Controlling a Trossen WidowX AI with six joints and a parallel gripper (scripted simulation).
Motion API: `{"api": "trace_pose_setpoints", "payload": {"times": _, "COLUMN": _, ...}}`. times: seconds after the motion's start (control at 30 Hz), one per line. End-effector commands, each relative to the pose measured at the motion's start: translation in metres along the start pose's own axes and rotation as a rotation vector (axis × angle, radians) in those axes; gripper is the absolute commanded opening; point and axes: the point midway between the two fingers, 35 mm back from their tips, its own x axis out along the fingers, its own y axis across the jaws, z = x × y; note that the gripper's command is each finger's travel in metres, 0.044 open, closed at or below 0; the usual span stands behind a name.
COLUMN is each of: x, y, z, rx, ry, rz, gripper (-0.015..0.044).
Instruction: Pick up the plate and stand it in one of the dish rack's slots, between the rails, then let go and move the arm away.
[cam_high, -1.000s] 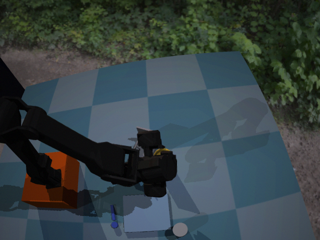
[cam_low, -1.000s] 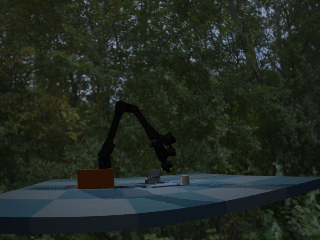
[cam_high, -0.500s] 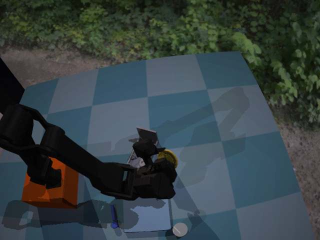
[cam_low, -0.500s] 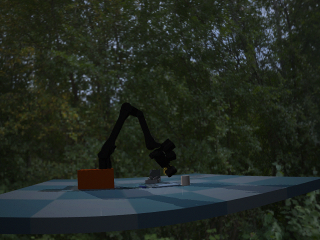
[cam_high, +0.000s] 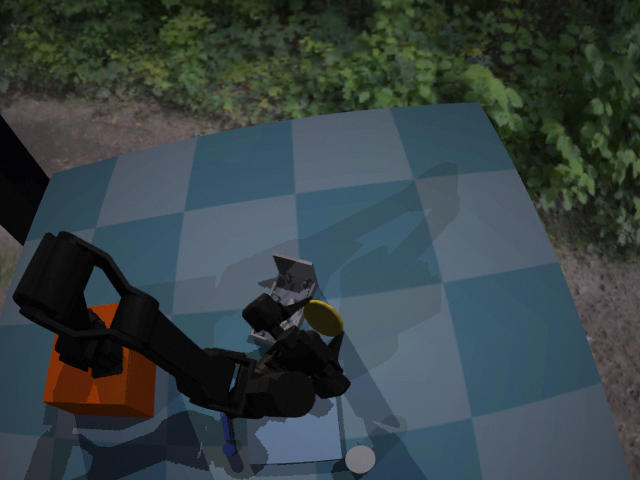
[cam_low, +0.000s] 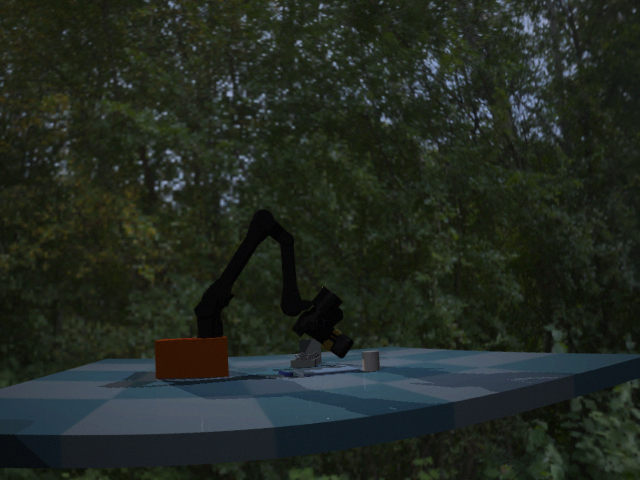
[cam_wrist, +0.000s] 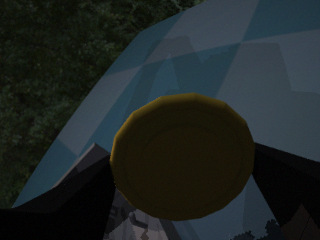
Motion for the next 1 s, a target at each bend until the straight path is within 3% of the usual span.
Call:
{"api": "trace_pose_setpoints", "payload": {"times": 0.0, "x": -0.005, "y": 0.006, "z": -0.007, "rx": -0.068, "ry": -0.037, "rz": 0.048, "gripper": 0.0}}
{"api": "trace_pose_setpoints", "payload": {"times": 0.97, "x": -0.047, "y": 0.063, "z": -0.044, "rx": -0.556, "ry": -0.245, "rz": 0.301, "gripper": 0.0}}
